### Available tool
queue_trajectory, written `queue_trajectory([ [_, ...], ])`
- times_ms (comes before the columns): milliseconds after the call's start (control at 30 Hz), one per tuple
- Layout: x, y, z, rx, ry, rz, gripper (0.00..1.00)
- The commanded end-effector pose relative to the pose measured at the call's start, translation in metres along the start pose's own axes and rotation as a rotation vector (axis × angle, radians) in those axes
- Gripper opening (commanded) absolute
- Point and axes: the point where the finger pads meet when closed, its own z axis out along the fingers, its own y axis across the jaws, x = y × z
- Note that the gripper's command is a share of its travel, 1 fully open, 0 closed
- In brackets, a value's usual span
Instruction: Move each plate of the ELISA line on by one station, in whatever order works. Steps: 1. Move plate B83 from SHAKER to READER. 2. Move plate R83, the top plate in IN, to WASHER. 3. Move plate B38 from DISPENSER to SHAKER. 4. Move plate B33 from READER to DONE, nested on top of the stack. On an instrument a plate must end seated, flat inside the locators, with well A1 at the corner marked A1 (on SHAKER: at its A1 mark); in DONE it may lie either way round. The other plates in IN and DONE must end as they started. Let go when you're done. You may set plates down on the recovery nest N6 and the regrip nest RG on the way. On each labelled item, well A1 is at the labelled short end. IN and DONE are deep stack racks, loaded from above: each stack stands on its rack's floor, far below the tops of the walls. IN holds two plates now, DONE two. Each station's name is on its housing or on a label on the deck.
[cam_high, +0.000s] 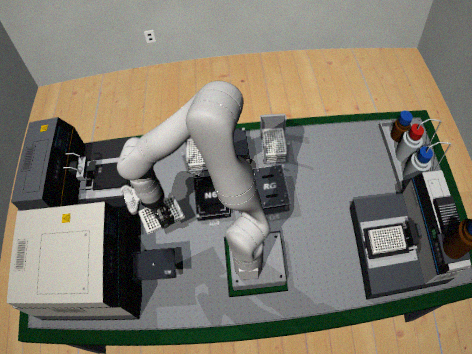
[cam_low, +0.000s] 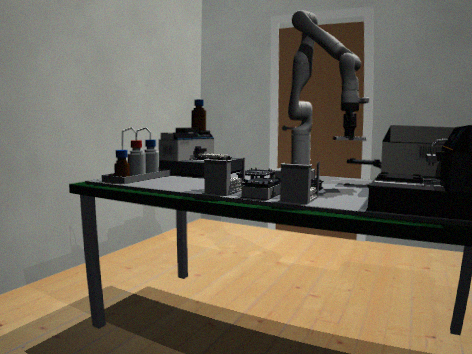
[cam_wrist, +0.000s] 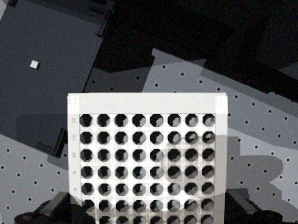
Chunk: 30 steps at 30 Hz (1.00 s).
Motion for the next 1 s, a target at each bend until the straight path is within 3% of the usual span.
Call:
queue_trajectory([
  [0,0.011,-0.011,0.000,-0.005,-0.004,0.051,0.94],
  [967,0.066,-0.069,0.000,-0.005,-0.004,0.256,0.94],
])
